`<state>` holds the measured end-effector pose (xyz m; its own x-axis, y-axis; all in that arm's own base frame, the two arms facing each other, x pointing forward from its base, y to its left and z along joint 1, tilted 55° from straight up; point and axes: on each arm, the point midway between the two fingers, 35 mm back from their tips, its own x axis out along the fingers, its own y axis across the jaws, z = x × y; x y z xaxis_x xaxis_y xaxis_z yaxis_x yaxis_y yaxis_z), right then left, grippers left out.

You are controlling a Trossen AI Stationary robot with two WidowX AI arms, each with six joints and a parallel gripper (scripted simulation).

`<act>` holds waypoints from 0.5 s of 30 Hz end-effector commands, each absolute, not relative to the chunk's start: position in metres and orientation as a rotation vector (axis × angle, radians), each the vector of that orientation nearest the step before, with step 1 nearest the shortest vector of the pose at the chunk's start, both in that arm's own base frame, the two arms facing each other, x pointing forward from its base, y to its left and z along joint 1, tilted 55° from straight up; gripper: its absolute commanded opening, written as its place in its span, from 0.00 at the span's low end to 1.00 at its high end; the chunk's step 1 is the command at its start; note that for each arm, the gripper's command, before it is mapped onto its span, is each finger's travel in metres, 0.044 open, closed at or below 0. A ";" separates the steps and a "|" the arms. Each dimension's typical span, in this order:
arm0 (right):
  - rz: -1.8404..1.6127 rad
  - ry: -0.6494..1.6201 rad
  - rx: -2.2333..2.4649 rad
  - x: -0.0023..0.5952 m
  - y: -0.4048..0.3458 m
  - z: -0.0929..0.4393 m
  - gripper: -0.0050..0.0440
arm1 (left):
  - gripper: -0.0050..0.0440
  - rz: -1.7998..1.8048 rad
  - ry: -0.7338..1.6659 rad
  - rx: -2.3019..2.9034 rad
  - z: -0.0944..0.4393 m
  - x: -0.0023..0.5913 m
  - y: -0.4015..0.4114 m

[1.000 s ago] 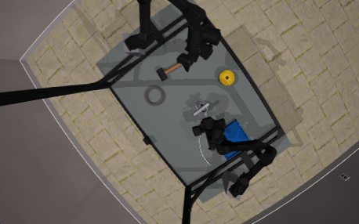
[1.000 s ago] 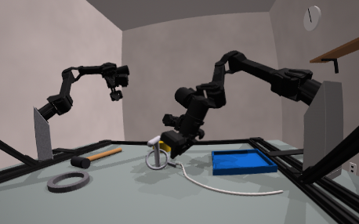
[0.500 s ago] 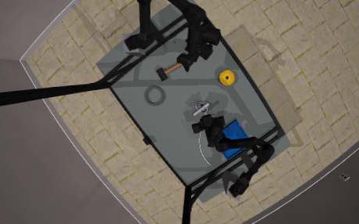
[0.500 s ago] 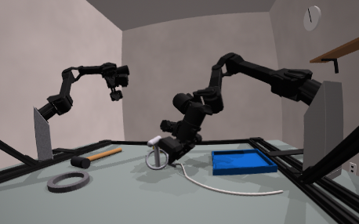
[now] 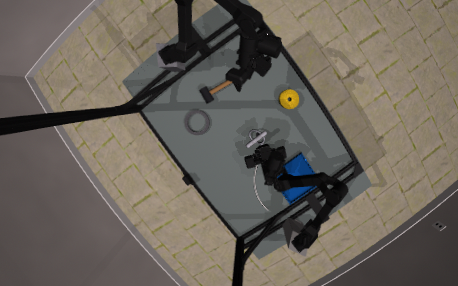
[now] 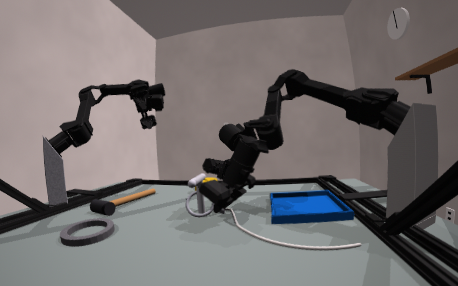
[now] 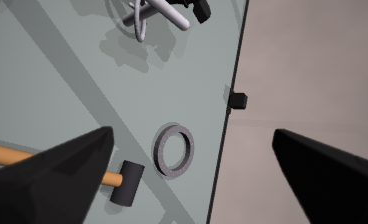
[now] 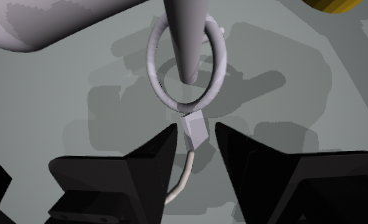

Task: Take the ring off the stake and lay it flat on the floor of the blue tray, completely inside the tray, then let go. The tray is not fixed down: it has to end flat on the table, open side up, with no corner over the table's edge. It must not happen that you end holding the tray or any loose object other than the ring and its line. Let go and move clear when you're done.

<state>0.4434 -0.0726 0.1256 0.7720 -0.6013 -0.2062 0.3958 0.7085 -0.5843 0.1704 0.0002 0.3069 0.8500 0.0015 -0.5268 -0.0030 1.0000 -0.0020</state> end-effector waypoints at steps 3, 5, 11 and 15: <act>-0.570 0.402 -0.545 0.443 -0.072 0.126 0.38 | 0.92 0.000 0.554 0.000 0.307 0.170 0.000; -0.570 0.402 -0.545 0.443 -0.072 0.126 0.35 | 0.92 0.000 0.554 0.000 0.307 0.170 0.000; -0.570 0.402 -0.545 0.443 -0.072 0.126 0.30 | 0.92 0.000 0.554 0.000 0.307 0.170 0.000; -0.570 0.402 -0.545 0.443 -0.072 0.126 0.24 | 0.92 0.000 0.554 0.000 0.307 0.170 0.000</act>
